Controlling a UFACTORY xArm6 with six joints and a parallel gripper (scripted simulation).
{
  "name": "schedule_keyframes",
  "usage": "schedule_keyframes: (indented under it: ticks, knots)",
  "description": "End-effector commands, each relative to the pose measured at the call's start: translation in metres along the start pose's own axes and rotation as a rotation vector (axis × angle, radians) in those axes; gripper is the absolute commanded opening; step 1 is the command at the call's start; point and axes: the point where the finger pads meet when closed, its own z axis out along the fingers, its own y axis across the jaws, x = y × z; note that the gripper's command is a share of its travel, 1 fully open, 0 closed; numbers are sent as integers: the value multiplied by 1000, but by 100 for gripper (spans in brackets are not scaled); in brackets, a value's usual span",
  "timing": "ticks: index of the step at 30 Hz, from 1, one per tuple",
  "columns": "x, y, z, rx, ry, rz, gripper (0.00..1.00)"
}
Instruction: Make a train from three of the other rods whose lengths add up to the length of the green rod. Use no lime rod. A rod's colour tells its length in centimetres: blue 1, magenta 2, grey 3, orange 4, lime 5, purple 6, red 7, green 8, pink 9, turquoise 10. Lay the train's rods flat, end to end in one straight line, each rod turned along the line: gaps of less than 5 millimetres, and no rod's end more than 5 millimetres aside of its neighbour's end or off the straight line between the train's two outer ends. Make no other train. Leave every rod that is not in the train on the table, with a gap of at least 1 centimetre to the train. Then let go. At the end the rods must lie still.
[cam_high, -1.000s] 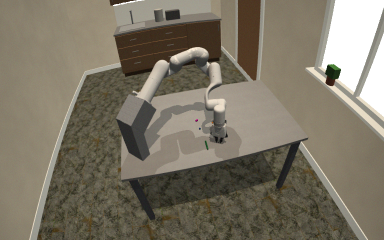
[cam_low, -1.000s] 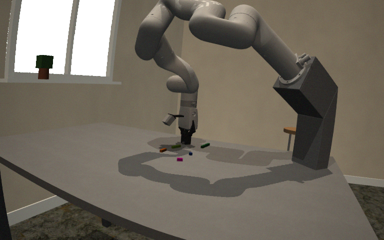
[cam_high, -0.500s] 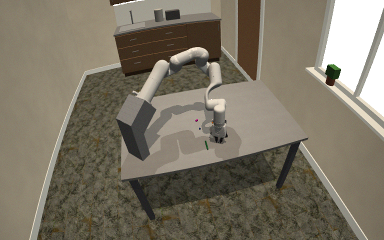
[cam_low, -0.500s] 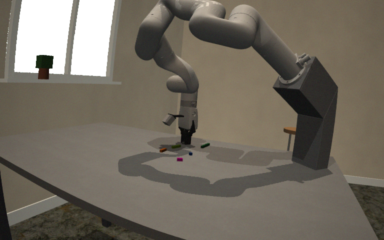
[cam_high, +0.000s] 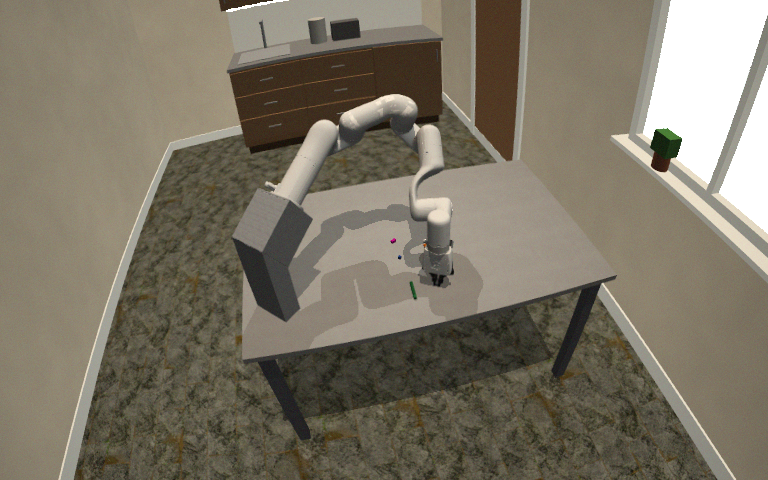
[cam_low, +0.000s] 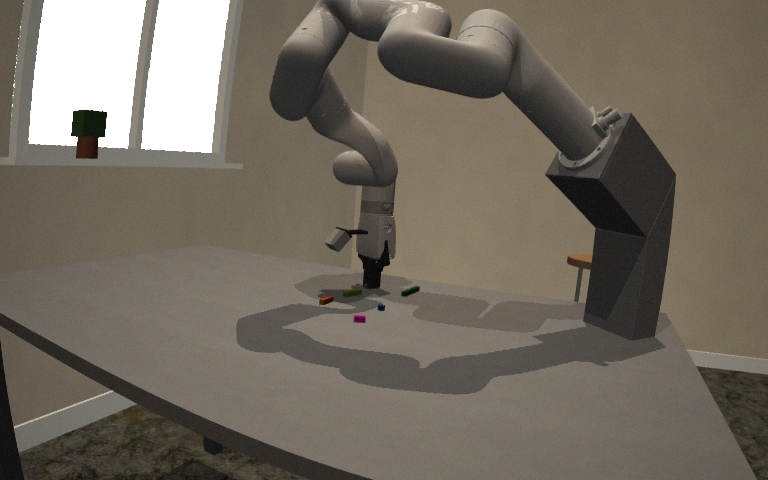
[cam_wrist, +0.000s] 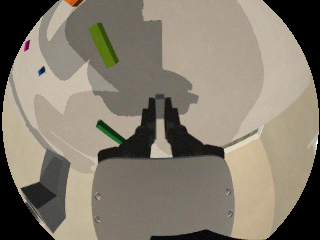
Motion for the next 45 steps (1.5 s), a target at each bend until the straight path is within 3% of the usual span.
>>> schedule_keyframes:
  ticks: [1, 34, 39, 45]
  knots:
    - [0, 1, -1, -2, 0, 0, 4]
    - [0, 1, -1, -2, 0, 0, 4]
    - [0, 1, -7, -2, 0, 0, 4]
    - [0, 1, -42, -2, 0, 0, 4]
